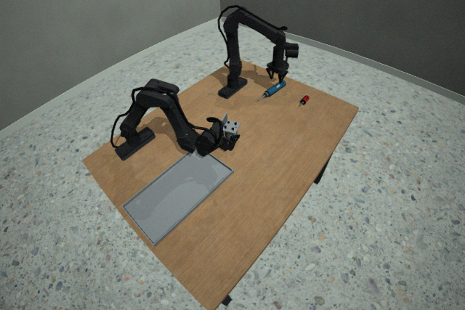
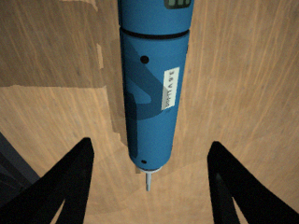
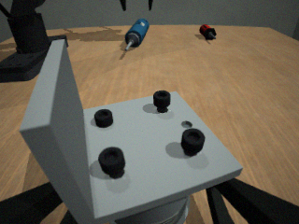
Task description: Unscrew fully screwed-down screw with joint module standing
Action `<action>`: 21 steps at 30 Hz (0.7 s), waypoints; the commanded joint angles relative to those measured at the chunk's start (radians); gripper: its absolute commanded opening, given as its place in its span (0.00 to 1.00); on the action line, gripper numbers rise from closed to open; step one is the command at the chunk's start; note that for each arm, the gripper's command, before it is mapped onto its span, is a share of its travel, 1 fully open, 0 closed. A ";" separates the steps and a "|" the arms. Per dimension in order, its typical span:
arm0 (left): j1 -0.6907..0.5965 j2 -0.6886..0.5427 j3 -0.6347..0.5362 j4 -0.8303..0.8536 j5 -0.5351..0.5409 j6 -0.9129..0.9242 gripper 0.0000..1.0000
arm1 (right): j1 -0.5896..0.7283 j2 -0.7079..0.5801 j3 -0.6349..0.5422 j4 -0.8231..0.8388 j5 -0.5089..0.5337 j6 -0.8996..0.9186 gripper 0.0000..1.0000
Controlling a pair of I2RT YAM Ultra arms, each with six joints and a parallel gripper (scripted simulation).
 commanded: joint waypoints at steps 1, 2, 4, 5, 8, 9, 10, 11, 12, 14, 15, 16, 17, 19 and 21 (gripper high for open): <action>-0.001 -0.008 0.008 0.001 -0.009 -0.007 0.65 | -0.001 -0.012 -0.001 -0.002 -0.001 0.002 0.86; -0.001 -0.008 0.008 0.001 -0.009 -0.007 0.65 | -0.001 -0.012 -0.001 -0.002 -0.001 0.002 0.86; -0.001 -0.008 0.008 0.001 -0.009 -0.007 0.65 | -0.001 -0.012 -0.001 -0.002 -0.001 0.002 0.86; -0.001 -0.008 0.008 0.001 -0.009 -0.007 0.65 | -0.001 -0.012 -0.001 -0.002 -0.001 0.002 0.86; -0.001 -0.008 0.008 0.001 -0.009 -0.007 0.65 | -0.004 -0.029 -0.024 -0.013 -0.001 0.009 0.86; -0.001 -0.008 0.008 0.001 -0.009 -0.007 0.65 | -0.005 -0.029 -0.025 -0.013 -0.001 0.010 0.86; -0.001 -0.008 0.008 0.001 -0.009 -0.007 0.65 | -0.006 -0.029 -0.025 -0.013 -0.001 0.009 0.86; -0.001 -0.008 0.008 0.001 -0.009 -0.007 0.65 | -0.007 -0.029 -0.026 -0.012 -0.002 0.008 0.86; -0.001 -0.008 0.008 0.001 -0.009 -0.007 0.65 | -0.002 -0.012 -0.005 -0.001 -0.001 0.002 0.86; -0.001 -0.008 0.008 0.001 -0.009 -0.007 0.65 | -0.002 -0.012 -0.005 -0.001 -0.001 0.002 0.86; -0.001 -0.008 0.008 0.001 -0.009 -0.007 0.65 | -0.002 -0.012 -0.005 -0.001 -0.001 0.002 0.86; -0.001 -0.008 0.008 0.001 -0.009 -0.007 0.65 | -0.002 -0.012 -0.005 -0.001 -0.001 0.002 0.86; -0.001 -0.008 0.008 0.001 -0.009 -0.007 0.65 | -0.002 -0.012 -0.005 -0.001 -0.001 0.002 0.86; -0.001 -0.008 0.008 0.001 -0.009 -0.007 0.65 | -0.002 -0.012 -0.005 -0.001 -0.001 0.002 0.86; -0.001 -0.008 0.008 0.001 -0.009 -0.007 0.65 | -0.002 -0.012 -0.005 -0.001 -0.001 0.002 0.86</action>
